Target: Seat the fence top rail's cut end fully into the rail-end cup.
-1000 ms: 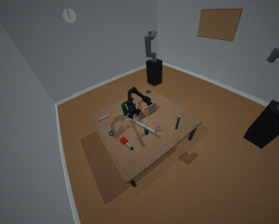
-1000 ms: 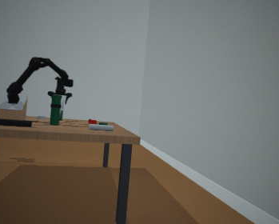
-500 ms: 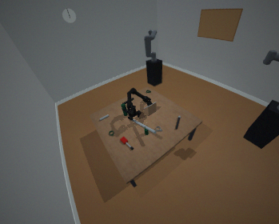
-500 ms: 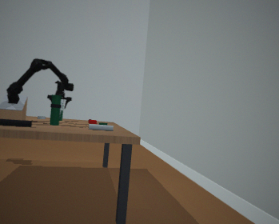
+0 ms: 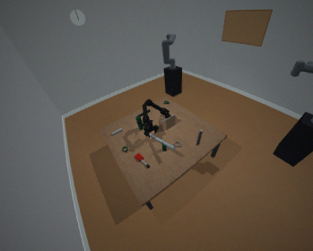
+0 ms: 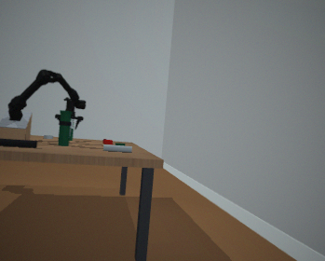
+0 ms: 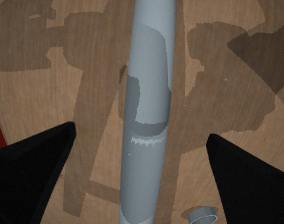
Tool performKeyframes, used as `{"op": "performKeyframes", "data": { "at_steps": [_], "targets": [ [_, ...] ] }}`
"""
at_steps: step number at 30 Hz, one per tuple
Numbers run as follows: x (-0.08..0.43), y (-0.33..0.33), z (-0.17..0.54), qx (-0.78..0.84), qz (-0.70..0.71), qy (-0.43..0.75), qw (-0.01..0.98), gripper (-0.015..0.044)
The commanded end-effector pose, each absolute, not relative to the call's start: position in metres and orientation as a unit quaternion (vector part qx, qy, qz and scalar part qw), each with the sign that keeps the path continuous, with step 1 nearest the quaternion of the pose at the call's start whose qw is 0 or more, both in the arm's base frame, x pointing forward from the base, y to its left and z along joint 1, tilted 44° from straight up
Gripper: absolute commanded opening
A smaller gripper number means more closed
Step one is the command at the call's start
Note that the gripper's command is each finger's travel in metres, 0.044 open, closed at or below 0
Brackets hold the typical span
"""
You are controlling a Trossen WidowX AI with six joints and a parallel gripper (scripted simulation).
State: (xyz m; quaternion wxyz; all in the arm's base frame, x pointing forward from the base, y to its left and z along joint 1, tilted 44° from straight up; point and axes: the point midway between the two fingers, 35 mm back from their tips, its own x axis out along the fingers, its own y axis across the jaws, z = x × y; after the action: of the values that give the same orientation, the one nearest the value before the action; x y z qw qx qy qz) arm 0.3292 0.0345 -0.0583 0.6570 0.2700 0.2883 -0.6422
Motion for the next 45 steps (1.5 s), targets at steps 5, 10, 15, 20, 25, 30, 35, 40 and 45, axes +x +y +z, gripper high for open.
{"op": "performKeyframes", "data": {
  "at_steps": [5, 10, 15, 20, 25, 30, 35, 40, 45],
  "targets": [
    [0.33, 0.024, -0.068, 0.267, -0.642, 0.289, 0.659, 0.044],
    [0.33, 0.019, -0.074, 0.267, -0.642, 0.288, 0.659, 0.044],
    [0.33, 0.013, -0.08, 0.266, -0.642, 0.288, 0.659, 0.044],
    [0.33, 0.007, -0.085, 0.266, -0.642, 0.288, 0.659, 0.044],
    [0.33, 0.001, -0.091, 0.266, -0.642, 0.287, 0.659, 0.044],
    [0.329, -0.005, -0.096, 0.266, -0.643, 0.287, 0.659, 0.044],
    [0.329, -0.006, -0.098, 0.266, -0.643, 0.287, 0.659, 0.0387],
    [0.329, -0.006, -0.098, 0.266, -0.643, 0.287, 0.659, 0.0256],
    [0.329, -0.006, -0.098, 0.266, -0.643, 0.287, 0.659, 0.0145]
  ]
}}
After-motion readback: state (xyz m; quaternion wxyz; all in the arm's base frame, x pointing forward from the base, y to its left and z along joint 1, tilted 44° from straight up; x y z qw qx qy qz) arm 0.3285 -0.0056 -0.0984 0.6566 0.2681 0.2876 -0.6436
